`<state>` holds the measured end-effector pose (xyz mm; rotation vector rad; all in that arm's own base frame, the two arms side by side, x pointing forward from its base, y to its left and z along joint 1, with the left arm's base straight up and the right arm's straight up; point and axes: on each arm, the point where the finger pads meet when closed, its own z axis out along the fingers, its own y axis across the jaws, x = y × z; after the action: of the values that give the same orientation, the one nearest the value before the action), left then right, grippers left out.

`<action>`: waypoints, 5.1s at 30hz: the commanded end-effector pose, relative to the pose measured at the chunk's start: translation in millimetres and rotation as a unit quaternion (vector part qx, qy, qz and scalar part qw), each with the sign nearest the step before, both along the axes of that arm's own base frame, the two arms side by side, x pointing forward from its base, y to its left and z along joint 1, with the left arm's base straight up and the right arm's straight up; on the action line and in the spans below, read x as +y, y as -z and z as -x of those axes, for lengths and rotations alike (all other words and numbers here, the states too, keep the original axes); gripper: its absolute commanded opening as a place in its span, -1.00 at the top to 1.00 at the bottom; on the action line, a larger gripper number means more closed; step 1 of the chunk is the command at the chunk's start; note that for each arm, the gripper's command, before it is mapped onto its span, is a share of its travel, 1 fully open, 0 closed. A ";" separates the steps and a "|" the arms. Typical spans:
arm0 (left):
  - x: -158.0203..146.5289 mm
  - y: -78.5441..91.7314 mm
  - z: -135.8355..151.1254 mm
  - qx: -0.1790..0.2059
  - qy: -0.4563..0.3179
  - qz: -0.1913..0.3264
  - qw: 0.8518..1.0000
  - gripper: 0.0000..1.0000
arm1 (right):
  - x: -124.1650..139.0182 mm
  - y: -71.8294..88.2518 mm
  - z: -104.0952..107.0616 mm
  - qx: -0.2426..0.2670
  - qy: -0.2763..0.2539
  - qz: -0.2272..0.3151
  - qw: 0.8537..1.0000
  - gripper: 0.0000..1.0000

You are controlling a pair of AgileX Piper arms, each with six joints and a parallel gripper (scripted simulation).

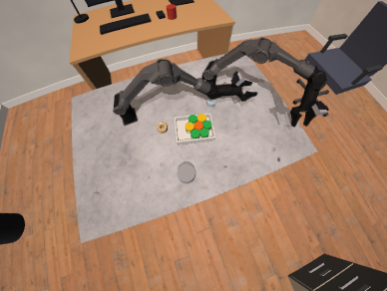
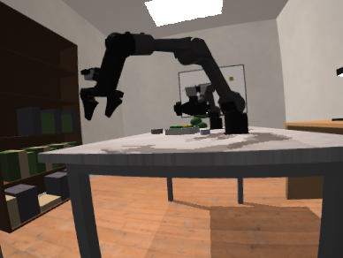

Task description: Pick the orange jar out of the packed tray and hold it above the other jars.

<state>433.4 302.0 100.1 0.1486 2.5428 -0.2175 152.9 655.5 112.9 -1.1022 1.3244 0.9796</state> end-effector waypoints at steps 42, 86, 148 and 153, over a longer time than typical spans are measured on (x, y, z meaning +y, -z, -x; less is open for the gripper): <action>-78.0 -81.6 220.9 0.002 -0.395 -0.037 0.918 -1.00 | -0.6 -1.0 -1.4 0.000 0.001 0.003 1.000 -0.93; -3.7 -87.0 447.9 0.004 -0.775 -0.079 0.627 -1.00 | -0.6 -1.0 -1.4 0.000 0.001 0.003 1.000 -0.93; -3.7 -87.0 447.9 0.004 -0.775 -0.079 0.627 -1.00 | -359.5 29.4 -57.2 0.167 0.031 0.645 0.745 1.00; -3.7 -87.0 447.9 0.004 -0.775 -0.079 0.627 -1.00 | -374.8 26.0 -50.9 0.179 0.025 0.662 0.727 1.00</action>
<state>-14.5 298.1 186.7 -1.8671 1.7785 0.6781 209.0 299.5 82.1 -1.8960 2.4429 0.0307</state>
